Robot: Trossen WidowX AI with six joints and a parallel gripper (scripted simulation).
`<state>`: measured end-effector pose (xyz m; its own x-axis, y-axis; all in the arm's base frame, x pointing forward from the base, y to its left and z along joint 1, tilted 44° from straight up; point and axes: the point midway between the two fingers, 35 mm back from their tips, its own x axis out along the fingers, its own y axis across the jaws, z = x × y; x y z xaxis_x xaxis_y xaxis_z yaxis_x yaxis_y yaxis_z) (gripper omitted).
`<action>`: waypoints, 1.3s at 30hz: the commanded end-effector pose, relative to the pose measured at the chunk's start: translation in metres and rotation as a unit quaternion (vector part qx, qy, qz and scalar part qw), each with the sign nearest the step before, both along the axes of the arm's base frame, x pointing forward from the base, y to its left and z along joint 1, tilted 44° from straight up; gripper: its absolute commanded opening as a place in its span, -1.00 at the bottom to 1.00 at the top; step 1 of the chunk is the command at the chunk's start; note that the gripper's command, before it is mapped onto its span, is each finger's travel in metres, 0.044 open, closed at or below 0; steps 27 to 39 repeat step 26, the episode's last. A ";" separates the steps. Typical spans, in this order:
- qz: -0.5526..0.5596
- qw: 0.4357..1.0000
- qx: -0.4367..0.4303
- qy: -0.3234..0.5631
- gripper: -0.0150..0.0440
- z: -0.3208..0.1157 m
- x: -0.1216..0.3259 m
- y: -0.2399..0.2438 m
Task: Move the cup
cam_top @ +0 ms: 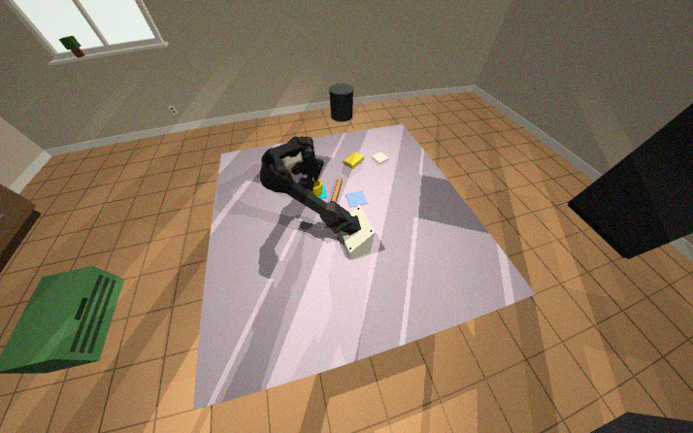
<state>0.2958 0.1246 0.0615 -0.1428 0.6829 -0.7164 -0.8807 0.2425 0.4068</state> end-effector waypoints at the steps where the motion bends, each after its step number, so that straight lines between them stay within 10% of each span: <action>1: -0.001 1.000 0.000 0.000 0.89 0.001 0.001 -0.001; 39: -0.003 1.000 -0.001 -0.001 1.00 0.041 0.007 -0.043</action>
